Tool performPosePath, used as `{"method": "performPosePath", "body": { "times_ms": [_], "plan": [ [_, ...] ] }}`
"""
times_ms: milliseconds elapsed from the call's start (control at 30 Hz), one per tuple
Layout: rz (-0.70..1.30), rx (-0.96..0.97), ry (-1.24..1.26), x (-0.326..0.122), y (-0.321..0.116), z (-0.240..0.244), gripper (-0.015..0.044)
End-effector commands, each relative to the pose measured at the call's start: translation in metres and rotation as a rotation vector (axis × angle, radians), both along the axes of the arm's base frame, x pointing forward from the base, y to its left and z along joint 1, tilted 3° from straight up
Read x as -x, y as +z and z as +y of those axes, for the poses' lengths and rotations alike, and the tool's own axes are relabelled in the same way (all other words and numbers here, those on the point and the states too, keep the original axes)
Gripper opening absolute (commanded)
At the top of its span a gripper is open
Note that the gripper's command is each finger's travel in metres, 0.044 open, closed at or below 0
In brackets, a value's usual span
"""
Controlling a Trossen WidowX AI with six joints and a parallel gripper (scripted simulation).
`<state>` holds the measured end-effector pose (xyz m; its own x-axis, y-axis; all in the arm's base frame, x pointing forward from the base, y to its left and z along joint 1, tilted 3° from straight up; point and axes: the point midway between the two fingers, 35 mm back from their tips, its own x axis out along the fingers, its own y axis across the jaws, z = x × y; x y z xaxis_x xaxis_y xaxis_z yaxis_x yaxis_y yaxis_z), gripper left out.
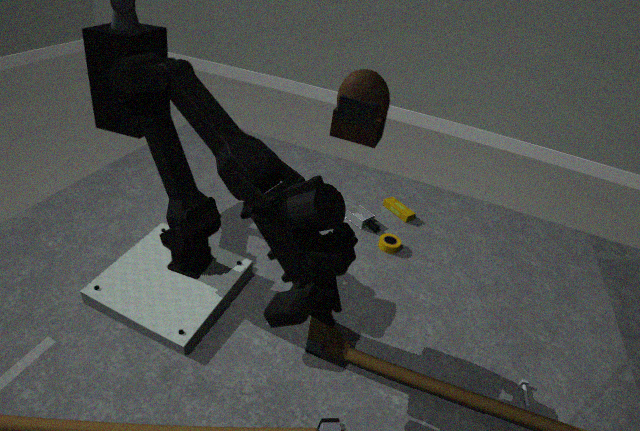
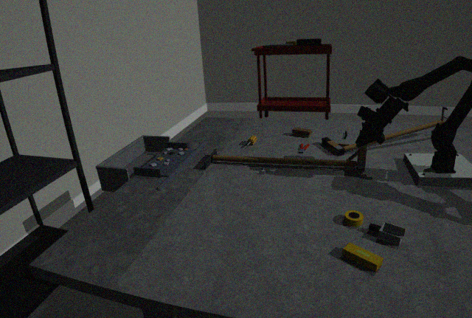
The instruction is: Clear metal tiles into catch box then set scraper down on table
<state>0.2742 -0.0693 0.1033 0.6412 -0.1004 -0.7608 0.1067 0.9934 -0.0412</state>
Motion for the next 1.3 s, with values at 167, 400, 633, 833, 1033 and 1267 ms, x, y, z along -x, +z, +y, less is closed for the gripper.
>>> {"method": "performPosePath", "body": {
  "times_ms": [167,400,633,833,1033,1267],
  "plan": [
    [-0.012,0.014,-0.012,-0.013,0.007,-0.007,0.0000],
    [-0.013,0.014,-0.013,-0.024,0.009,-0.010,0.0000],
    [-0.014,0.015,-0.014,-0.034,0.011,-0.012,0.0000],
    [-0.015,0.015,-0.014,-0.043,0.013,-0.014,0.0000],
    [-0.016,0.015,-0.015,-0.053,0.014,-0.016,0.0000],
    [-0.017,0.015,-0.016,-0.064,0.014,-0.018,0.0000]
  ]
}}
